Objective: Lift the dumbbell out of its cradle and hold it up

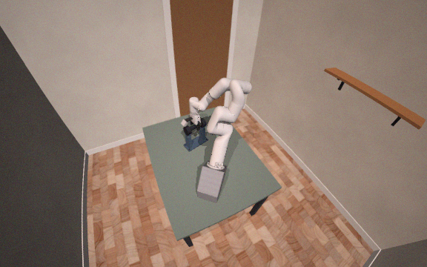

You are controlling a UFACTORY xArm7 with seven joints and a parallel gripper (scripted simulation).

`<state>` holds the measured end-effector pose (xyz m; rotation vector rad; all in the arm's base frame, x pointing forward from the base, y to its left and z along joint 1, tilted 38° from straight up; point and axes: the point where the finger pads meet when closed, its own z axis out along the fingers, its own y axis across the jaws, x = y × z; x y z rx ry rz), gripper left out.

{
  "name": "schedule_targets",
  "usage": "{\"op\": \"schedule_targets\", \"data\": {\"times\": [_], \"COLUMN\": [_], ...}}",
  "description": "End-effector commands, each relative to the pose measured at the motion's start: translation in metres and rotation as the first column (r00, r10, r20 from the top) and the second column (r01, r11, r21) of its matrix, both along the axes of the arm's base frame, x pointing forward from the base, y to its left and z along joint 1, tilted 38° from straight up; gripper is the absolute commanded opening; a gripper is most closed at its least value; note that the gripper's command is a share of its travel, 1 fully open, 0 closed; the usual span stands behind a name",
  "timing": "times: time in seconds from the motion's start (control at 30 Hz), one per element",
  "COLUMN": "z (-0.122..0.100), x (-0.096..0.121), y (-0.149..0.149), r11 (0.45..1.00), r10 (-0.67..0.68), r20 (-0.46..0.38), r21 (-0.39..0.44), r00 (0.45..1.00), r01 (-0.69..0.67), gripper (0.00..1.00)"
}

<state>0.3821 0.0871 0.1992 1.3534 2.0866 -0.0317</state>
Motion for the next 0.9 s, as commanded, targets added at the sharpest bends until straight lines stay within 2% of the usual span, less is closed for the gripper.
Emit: {"op": "schedule_targets", "data": {"times": [0.0,0.13,0.17,0.87], "z": [0.0008,0.0008,0.0008,0.0008], "x": [0.0008,0.0008,0.0008,0.0008], "y": [0.0007,0.0007,0.0007,0.0007], "r11": [1.0,1.0,1.0,1.0], "r10": [0.001,0.001,0.001,0.001], "r20": [0.003,0.003,0.003,0.003], "r21": [0.0,0.0,0.0,0.0], "r00": [1.0,1.0,1.0,1.0], "r01": [-0.001,-0.001,-0.001,-0.001], "gripper": [1.0,1.0,0.0,0.0]}}
